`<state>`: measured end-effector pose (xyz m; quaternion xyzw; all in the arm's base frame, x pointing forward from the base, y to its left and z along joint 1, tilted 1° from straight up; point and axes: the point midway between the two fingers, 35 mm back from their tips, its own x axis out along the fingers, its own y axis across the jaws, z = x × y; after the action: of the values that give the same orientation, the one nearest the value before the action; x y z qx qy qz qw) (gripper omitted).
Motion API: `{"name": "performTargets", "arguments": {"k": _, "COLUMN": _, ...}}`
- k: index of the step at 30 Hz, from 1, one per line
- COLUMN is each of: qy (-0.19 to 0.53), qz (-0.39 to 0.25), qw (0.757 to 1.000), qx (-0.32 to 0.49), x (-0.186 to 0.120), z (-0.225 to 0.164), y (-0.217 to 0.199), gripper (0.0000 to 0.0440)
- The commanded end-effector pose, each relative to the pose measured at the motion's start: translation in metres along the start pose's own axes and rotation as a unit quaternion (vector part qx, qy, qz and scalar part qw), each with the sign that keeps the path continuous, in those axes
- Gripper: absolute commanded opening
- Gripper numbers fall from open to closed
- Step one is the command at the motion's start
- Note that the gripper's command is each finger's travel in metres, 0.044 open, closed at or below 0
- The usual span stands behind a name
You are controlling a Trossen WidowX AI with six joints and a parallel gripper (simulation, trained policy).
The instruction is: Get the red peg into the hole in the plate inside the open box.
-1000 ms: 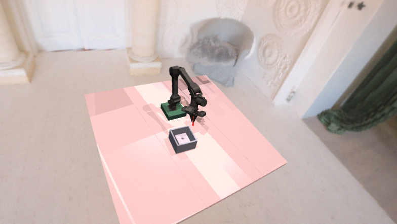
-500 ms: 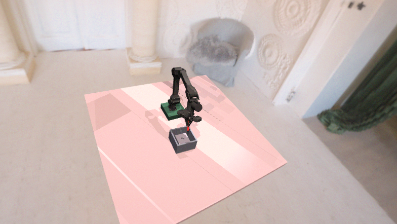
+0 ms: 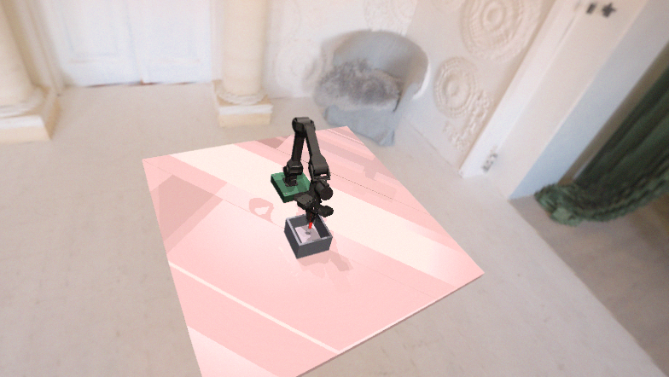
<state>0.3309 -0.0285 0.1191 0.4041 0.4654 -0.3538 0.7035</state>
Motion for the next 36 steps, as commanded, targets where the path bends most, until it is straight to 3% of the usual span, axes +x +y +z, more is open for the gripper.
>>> {"name": "performTargets", "arguments": {"k": 1, "qy": 0.01, "qz": -0.007, "qw": 1.0, "qx": 0.0, "x": 0.011, "z": 0.002, "y": 0.001, "gripper": 0.0011}}
{"name": "performTargets", "arguments": {"k": 5, "qy": 0.019, "qz": -0.018, "qw": 1.0, "qx": -0.003, "x": 0.026, "z": 0.003, "y": 0.001, "gripper": 0.0018}}
{"name": "performTargets", "arguments": {"k": 11, "qy": 0.03, "qz": -0.039, "qw": 0.999, "qx": -0.019, "x": 0.045, "z": 0.006, "y": -0.002, "gripper": 0.0147}}
{"name": "performTargets", "arguments": {"k": 36, "qy": 0.043, "qz": -0.065, "qw": 0.994, "qx": -0.071, "x": 0.047, "z": 0.012, "y": 0.013, "gripper": 0.0175}}
